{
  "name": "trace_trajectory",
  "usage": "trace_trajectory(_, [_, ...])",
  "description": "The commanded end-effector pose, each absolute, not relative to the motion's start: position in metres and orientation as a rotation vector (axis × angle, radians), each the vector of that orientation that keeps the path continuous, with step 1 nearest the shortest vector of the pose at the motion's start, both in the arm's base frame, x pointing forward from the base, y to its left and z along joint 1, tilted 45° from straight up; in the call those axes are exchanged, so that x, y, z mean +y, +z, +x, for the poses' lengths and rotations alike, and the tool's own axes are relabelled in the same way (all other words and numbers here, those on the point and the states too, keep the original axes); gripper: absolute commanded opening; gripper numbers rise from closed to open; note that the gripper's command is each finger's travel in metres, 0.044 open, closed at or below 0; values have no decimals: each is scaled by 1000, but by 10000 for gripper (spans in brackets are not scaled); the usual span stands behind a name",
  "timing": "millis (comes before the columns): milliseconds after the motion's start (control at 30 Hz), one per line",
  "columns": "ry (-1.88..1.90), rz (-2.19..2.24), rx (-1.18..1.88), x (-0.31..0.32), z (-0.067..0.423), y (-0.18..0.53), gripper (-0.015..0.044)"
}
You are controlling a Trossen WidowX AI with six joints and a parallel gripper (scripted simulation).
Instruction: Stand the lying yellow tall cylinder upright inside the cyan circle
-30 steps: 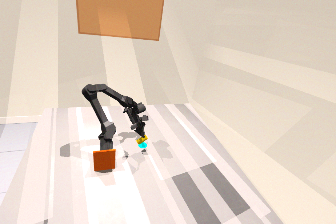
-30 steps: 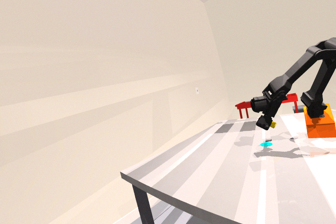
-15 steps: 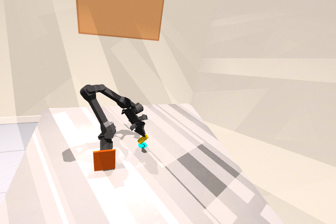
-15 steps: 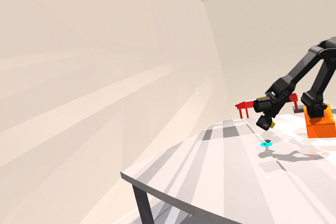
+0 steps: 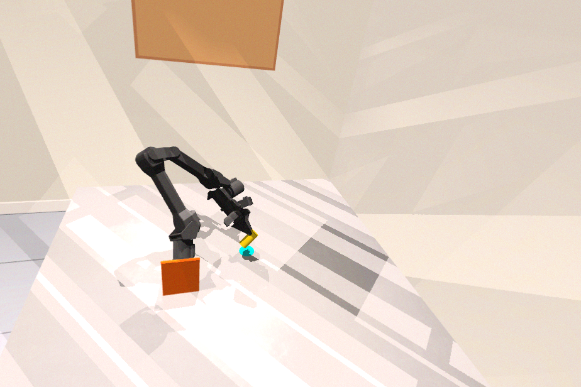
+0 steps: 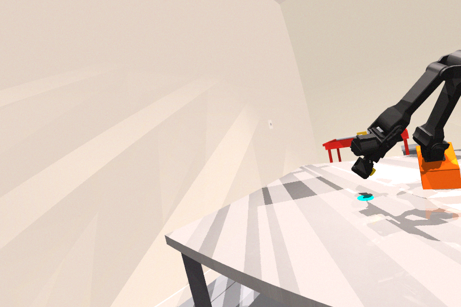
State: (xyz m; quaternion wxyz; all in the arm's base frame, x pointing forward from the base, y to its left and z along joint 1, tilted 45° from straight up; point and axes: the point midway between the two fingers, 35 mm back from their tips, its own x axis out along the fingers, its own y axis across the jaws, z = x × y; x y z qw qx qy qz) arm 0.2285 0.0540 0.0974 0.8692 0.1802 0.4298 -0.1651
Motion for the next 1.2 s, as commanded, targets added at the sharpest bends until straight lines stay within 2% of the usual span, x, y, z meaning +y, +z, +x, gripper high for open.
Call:
trace_trajectory(0, [-355,386,869,53,228,98,105])
trace_trajectory(1167, [-378,486,626,57,227,111,105])
